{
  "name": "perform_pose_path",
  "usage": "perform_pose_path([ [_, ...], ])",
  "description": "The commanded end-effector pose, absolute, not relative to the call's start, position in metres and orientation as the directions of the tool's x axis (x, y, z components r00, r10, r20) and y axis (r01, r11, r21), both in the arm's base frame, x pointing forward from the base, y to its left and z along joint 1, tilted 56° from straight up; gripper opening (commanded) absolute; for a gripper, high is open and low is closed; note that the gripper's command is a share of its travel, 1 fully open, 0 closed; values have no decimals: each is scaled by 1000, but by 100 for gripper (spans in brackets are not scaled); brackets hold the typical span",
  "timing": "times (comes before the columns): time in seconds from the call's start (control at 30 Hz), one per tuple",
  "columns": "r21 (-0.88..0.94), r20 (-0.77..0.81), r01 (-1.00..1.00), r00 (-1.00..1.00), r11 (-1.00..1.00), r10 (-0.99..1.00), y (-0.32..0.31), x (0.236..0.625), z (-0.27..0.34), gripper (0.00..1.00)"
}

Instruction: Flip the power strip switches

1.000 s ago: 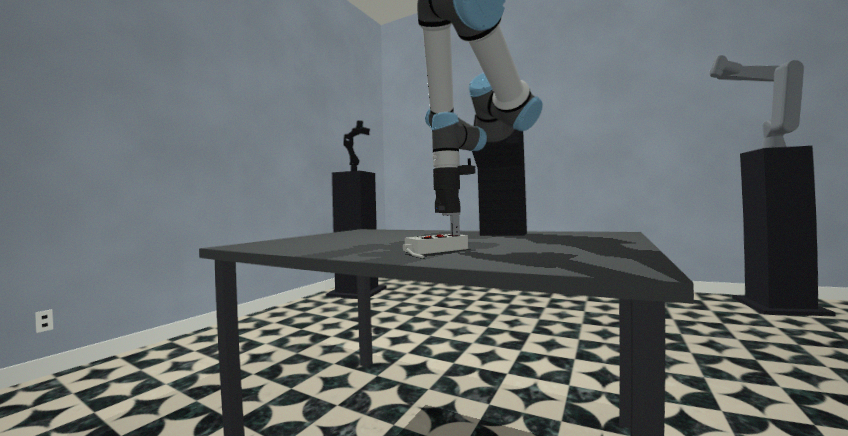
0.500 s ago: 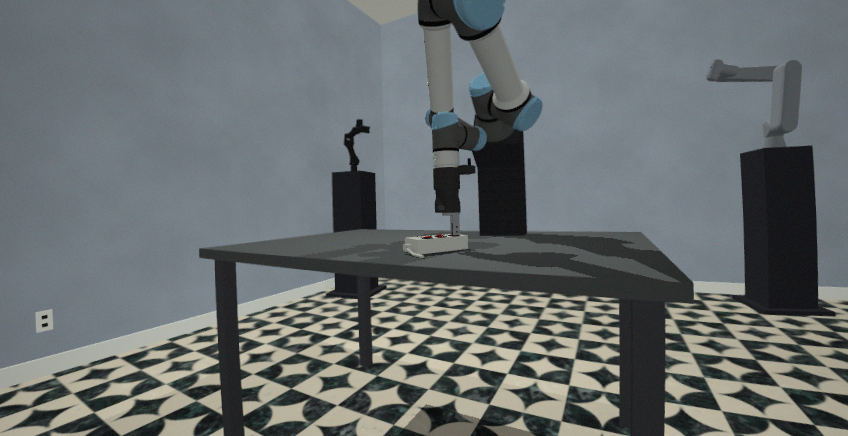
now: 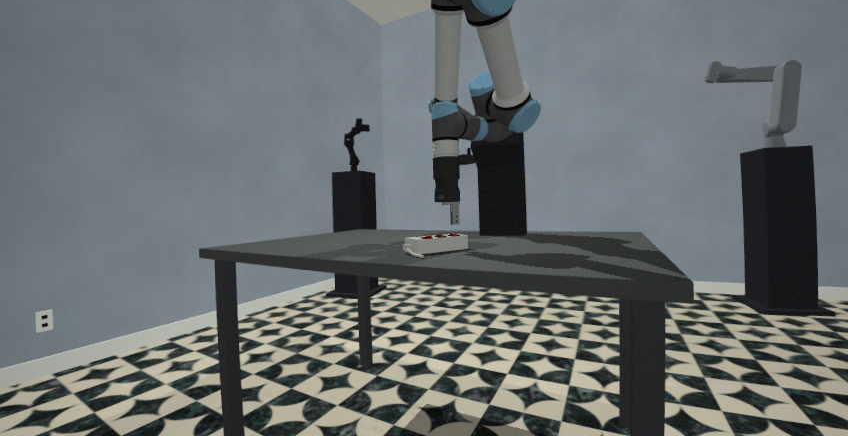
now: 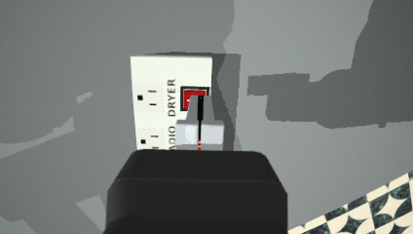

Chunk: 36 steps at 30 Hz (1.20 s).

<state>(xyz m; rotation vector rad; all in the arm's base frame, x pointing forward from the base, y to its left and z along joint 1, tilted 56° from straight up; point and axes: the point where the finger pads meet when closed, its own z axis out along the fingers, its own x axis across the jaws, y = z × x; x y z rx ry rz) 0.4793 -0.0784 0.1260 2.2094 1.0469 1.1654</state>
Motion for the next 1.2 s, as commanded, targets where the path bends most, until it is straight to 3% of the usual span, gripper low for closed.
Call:
perform_pose_path([
  [0.0, 659, 507, 423, 361, -622, 782, -79, 475, 129, 0],
  [0.77, 659, 507, 423, 361, -622, 782, -79, 472, 131, 0],
  [0.8, 659, 507, 423, 361, -622, 782, -79, 472, 131, 100],
  [1.17, 659, 507, 423, 361, -622, 782, -79, 471, 132, 100],
])
